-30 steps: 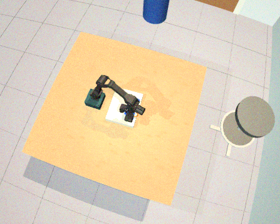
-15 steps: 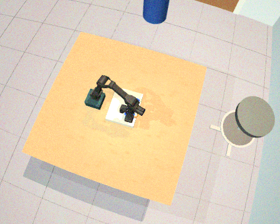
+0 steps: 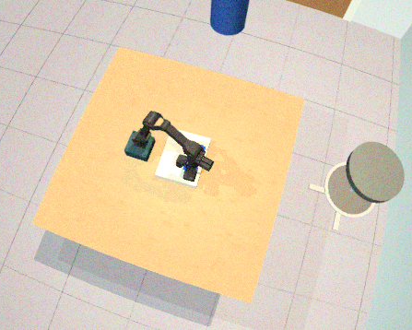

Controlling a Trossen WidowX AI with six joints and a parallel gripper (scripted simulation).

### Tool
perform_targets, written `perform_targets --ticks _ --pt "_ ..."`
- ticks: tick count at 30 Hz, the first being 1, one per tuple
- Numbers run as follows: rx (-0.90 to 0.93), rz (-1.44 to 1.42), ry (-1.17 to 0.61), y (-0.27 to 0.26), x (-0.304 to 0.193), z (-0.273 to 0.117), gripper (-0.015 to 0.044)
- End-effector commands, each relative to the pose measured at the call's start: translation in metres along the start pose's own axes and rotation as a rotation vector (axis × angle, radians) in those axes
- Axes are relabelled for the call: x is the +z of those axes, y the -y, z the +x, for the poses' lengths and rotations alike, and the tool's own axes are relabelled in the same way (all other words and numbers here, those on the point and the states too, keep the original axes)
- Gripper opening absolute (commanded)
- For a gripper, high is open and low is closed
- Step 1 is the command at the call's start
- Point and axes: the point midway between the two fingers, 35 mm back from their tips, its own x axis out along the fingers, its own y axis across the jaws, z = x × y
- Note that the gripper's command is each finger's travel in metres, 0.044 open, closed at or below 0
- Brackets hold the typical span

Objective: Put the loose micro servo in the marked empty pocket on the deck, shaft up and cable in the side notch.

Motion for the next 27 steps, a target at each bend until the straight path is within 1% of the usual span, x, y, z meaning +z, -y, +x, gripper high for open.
perform_targets --ticks 1,27 --pt "0.001 0.004 -0.001 0.000 0.000 0.004 0.0000" --pt "0.001 0.004 -0.001 0.000 0.000 0.023 0.0000"
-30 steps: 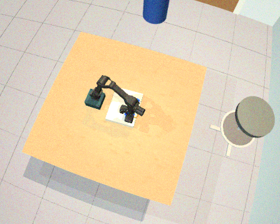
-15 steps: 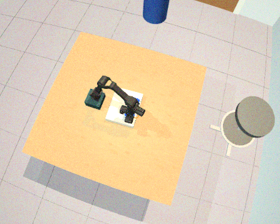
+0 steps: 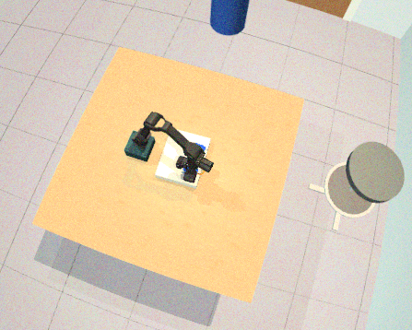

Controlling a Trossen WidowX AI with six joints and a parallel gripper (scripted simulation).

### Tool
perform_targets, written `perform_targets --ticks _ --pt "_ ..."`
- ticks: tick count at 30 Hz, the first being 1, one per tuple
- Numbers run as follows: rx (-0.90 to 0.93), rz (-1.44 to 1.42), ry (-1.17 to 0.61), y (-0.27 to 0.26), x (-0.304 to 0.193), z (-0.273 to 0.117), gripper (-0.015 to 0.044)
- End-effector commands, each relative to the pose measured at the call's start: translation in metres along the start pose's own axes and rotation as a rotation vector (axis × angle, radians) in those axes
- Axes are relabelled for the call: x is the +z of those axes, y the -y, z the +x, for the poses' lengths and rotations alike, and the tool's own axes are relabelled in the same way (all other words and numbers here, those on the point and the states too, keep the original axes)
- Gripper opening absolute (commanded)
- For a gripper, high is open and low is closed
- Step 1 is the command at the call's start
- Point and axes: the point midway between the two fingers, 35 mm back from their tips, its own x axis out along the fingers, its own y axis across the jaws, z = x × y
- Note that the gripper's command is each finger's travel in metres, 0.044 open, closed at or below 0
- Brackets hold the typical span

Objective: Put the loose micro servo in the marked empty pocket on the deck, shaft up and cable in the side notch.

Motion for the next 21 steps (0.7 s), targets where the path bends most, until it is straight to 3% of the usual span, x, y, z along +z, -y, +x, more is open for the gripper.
perform_targets --ticks 1,21 --pt "-0.001 0.003 0.000 0.000 0.000 0.004 0.0000" --pt "-0.001 0.003 0.000 0.000 0.000 0.019 0.0000"
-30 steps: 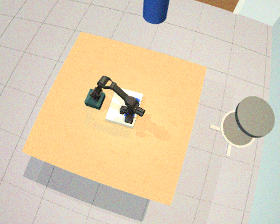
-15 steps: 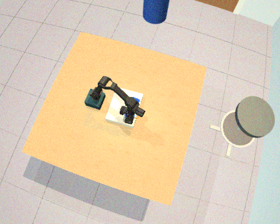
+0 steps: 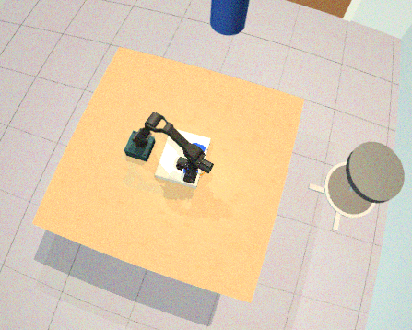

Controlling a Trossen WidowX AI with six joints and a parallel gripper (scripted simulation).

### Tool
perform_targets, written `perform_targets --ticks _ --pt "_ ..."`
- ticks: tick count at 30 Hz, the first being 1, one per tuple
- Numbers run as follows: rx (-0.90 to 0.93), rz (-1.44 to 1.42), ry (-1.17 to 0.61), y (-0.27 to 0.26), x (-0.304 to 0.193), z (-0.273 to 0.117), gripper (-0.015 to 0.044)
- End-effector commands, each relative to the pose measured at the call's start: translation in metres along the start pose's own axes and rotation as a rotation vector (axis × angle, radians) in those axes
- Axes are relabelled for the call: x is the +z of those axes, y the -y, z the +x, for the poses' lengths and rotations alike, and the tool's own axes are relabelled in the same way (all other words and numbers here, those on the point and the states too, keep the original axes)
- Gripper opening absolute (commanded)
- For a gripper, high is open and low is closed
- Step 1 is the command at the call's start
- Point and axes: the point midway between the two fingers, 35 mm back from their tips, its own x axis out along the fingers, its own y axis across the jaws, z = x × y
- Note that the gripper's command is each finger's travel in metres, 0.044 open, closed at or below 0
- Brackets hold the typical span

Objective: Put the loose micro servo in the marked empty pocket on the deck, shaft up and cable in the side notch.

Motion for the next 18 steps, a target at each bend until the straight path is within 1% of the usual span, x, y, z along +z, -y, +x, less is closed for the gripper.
perform_targets --ticks 1,6,13,15,18 --pt "-0.001 0.004 0.000 0.000 0.000 0.004 0.0000" --pt "-0.001 0.004 0.000 0.000 0.000 0.007 0.0000" --pt "-0.001 0.004 0.000 0.000 0.000 0.005 0.0184" --pt "-0.001 0.004 0.000 0.000 0.000 0.005 0.0188" --pt "-0.001 0.004 0.000 0.000 0.000 -0.009 0.0188"
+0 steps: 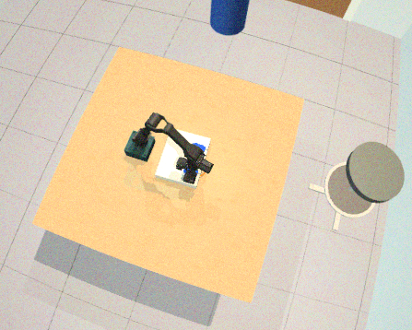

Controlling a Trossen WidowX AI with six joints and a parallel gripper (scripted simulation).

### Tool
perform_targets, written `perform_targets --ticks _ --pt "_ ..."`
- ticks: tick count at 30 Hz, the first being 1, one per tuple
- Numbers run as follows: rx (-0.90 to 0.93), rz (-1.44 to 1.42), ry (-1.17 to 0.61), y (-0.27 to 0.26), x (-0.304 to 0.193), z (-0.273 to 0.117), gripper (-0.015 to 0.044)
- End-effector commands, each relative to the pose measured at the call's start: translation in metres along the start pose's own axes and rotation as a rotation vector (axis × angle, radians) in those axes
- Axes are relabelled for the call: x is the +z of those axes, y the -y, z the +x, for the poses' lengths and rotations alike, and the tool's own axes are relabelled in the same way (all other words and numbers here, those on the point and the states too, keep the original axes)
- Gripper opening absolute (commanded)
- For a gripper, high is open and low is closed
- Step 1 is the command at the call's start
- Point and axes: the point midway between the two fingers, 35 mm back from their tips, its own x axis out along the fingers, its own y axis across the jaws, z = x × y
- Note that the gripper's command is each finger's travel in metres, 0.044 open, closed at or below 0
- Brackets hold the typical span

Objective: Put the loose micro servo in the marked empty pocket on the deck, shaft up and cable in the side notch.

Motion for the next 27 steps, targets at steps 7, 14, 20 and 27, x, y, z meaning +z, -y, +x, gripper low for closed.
perform_targets --ticks 7,14,20,27 --pt "0.001 0.003 -0.005 0.000 0.003 -0.033 0.0188" --pt "0.002 0.004 -0.004 -0.002 0.018 -0.044 0.0292" --pt "0.002 0.003 0.001 -0.003 0.080 -0.083 0.0440" --pt "0.001 0.003 0.004 0.000 0.110 -0.096 0.0440"
